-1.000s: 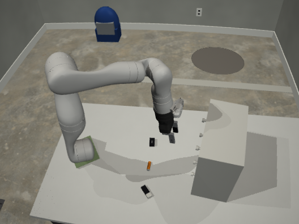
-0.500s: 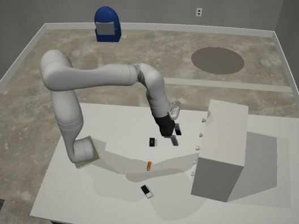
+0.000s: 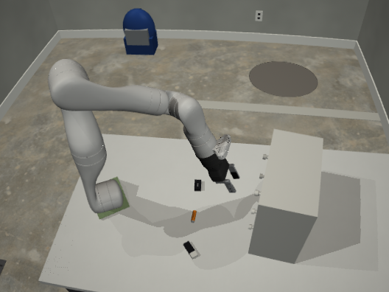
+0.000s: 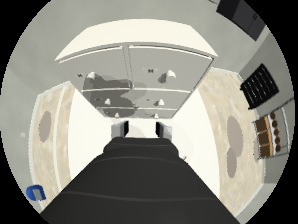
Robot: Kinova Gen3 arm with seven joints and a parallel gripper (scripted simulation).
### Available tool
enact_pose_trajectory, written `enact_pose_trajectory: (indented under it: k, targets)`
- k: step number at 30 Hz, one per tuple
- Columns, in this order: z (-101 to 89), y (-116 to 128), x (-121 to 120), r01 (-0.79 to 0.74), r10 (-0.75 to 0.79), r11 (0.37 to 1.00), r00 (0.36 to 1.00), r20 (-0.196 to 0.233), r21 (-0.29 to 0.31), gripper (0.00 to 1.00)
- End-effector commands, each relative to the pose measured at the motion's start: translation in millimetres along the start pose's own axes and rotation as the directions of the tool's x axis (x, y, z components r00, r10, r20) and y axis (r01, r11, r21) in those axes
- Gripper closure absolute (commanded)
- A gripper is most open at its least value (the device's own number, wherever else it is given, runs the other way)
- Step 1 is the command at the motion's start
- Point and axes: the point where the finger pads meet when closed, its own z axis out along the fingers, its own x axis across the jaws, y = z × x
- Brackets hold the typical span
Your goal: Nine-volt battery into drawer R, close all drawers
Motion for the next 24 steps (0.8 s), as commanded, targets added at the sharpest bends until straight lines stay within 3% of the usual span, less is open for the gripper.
enact_pose_trajectory:
  k: [1, 24]
  targets:
    - [3.5, 2.7, 2.3, 0.009, -0.009, 1.0, 1.0, -0.014, 0.03, 0.0]
    - [27.7, -2.8, 2.7, 0.011, -0.008, 0.978, 1.0, -0.015, 0.206, 0.0]
